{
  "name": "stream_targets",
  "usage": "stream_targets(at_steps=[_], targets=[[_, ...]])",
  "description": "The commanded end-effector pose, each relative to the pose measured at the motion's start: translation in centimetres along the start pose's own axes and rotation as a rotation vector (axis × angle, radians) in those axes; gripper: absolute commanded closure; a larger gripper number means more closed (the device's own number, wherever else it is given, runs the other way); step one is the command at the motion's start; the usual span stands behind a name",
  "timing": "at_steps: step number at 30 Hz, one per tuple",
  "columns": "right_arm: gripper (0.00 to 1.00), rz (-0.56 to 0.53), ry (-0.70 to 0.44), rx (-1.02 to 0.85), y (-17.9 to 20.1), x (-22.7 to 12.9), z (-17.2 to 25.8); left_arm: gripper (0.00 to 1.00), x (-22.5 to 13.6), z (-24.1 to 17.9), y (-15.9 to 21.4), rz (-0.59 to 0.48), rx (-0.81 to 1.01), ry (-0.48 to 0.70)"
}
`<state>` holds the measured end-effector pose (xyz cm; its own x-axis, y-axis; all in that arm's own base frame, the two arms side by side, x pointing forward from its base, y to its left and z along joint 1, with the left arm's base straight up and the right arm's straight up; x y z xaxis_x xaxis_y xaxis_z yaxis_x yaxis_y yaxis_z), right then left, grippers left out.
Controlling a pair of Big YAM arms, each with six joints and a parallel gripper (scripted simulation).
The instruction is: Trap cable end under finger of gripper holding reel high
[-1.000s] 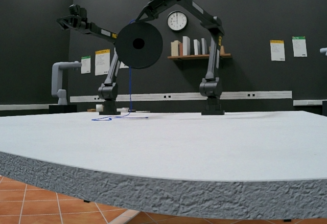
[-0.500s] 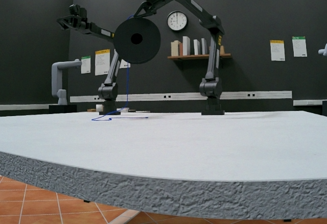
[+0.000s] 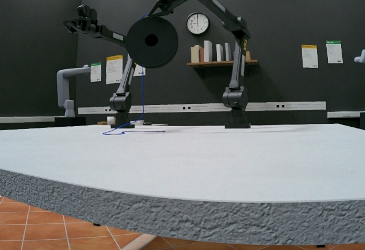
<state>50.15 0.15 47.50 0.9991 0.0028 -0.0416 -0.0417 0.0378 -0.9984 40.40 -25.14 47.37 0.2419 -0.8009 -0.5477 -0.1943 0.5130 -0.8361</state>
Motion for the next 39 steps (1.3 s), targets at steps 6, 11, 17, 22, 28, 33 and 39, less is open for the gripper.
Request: stream_targets(at_steps=[6, 11, 17, 22, 28, 33, 39], targets=[[0.70, -0.075, 0.008, -0.008, -2.96, -0.73, -0.59, 1.00, -2.56, -0.77, -5.34, -0.072, 0.067, -0.030], [0.70, -0.075, 0.008, -0.008, -2.96, -0.73, -0.59, 1.00, -2.51, -0.75, -5.35, -0.072, 0.067, -0.029], [0.70, -0.075, 0.008, -0.008, -2.96, -0.73, -0.59, 1.00, -2.59, -0.79, -5.44, -0.074, 0.068, -0.030], [0.70, -0.075, 0.008, -0.008, -2.96, -0.73, -0.59, 1.00, -2.60, -0.79, -5.44, -0.074, 0.068, -0.030], [0.70, -0.075, 0.008, -0.008, -2.96, -0.73, -0.59, 1.00, -2.60, -0.79, -5.44, -0.074, 0.068, -0.030], [0.70, -0.075, 0.008, -0.008, -2.96, -0.73, -0.59, 1.00, -2.60, -0.79, -5.44, -0.074, 0.068, -0.030], [0.70, -0.075, 0.008, -0.008, -2.96, -0.73, -0.59, 1.00, -2.59, -0.79, -5.44, -0.073, 0.068, -0.029]])
Point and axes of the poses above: on each arm, the point where the finger pads meet when closed, its own x axis out along the fingers, its own z axis across the jaws, y = z × x, the point moved 2 cm from there along -x, back along the fingers, and after that the axes turned 2 degrees about x, right-handed, at the moved point
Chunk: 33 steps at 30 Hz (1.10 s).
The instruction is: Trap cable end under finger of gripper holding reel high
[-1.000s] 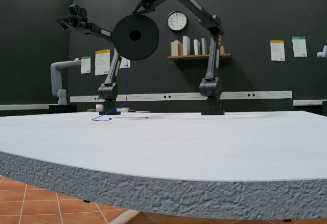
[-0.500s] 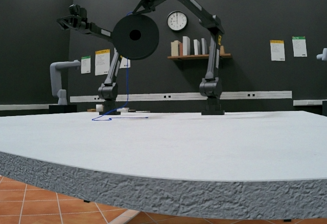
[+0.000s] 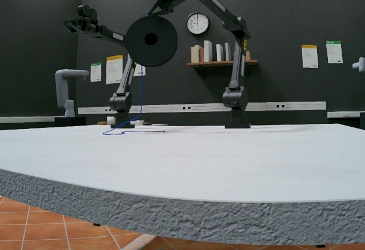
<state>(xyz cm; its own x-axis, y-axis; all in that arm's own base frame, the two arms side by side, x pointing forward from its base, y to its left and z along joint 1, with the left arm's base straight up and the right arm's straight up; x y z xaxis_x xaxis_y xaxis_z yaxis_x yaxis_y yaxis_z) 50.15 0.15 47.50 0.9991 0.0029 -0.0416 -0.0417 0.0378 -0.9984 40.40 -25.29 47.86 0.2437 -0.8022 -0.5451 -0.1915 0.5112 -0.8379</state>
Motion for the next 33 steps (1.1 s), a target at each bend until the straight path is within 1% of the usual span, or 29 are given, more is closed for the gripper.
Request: stream_targets(at_steps=[1, 11, 24, 27, 33], targets=[[0.70, -0.075, 0.008, -0.008, -3.0, -0.7, -0.6, 1.00, -2.4, -0.7, -4.9, -0.069, 0.065, -0.028], [0.70, -0.075, 0.008, -0.008, -3.0, -0.7, -0.6, 1.00, -2.4, -0.5, -5.2, -0.061, 0.055, -0.021], [0.70, -0.075, 0.008, -0.008, -3.0, -0.7, -0.6, 1.00, -3.9, -1.0, -6.9, -0.065, 0.060, -0.024], [0.70, -0.075, 0.008, -0.008, -3.0, -0.7, -0.6, 1.00, -3.6, -0.6, -7.0, -0.061, 0.056, -0.022], [0.70, -0.075, 0.008, -0.008, -3.0, -0.7, -0.6, 1.00, -4.2, -1.0, -7.4, -0.071, 0.067, -0.029]])
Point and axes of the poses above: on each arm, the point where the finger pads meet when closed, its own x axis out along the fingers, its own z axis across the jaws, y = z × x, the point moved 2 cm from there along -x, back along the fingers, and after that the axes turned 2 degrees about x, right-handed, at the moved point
